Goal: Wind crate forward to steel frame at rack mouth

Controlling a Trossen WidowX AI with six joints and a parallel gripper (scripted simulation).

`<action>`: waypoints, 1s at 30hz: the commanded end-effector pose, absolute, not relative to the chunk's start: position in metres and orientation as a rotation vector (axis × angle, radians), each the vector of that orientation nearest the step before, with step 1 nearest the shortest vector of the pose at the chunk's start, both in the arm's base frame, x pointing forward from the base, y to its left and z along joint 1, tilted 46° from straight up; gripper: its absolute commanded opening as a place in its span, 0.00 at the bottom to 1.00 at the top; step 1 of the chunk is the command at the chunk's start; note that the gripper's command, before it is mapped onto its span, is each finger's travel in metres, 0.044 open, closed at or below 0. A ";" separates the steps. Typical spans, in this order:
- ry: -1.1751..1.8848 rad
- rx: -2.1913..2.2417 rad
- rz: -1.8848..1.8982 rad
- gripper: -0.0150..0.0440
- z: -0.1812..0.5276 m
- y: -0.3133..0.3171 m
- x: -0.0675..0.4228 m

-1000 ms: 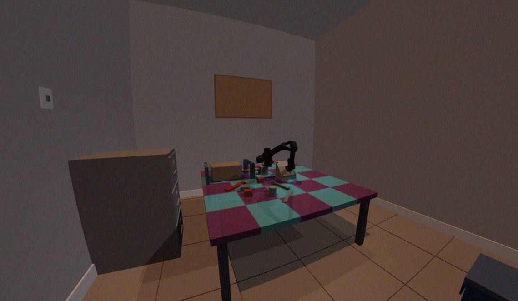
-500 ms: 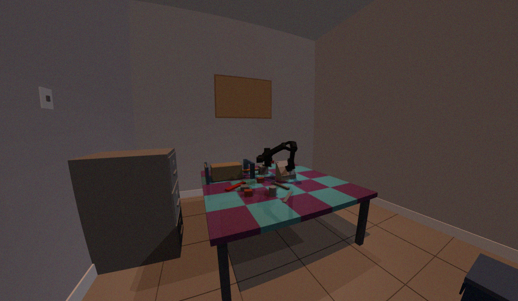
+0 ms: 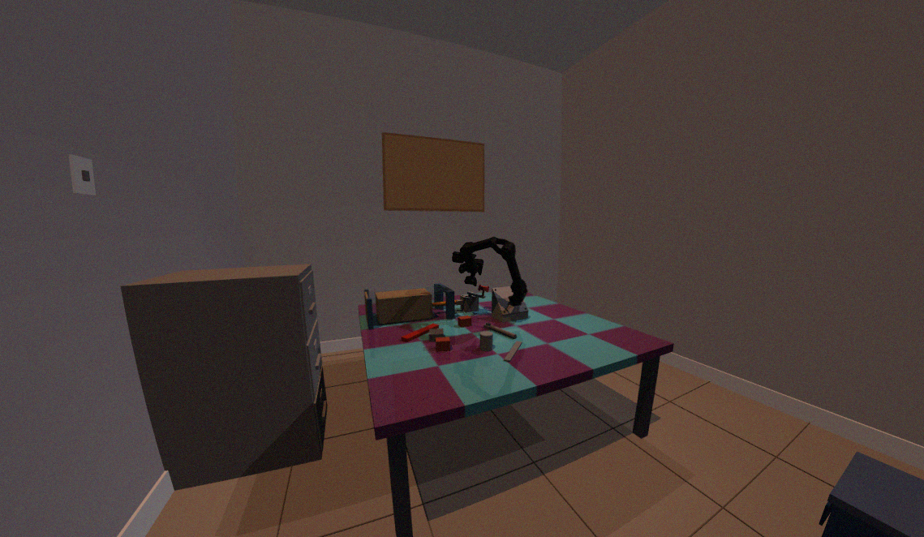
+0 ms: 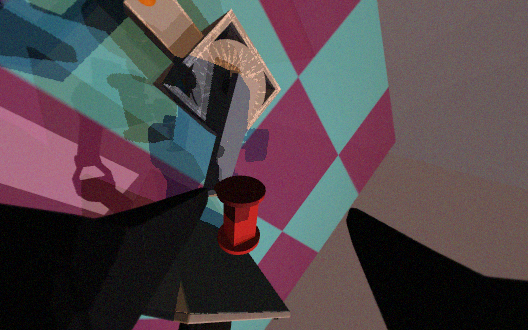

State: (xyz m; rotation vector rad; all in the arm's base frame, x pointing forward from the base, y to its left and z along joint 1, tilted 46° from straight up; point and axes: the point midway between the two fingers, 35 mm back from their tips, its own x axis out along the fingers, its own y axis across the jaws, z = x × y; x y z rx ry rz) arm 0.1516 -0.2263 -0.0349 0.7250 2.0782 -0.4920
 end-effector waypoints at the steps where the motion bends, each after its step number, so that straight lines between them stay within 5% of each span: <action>1: 1.928 1.131 -0.380 1.00 -0.038 -0.247 0.143; 13: 1.692 1.480 -0.288 1.00 -0.038 -0.271 0.134; 30: 1.690 1.480 -0.285 1.00 -0.104 -0.205 0.140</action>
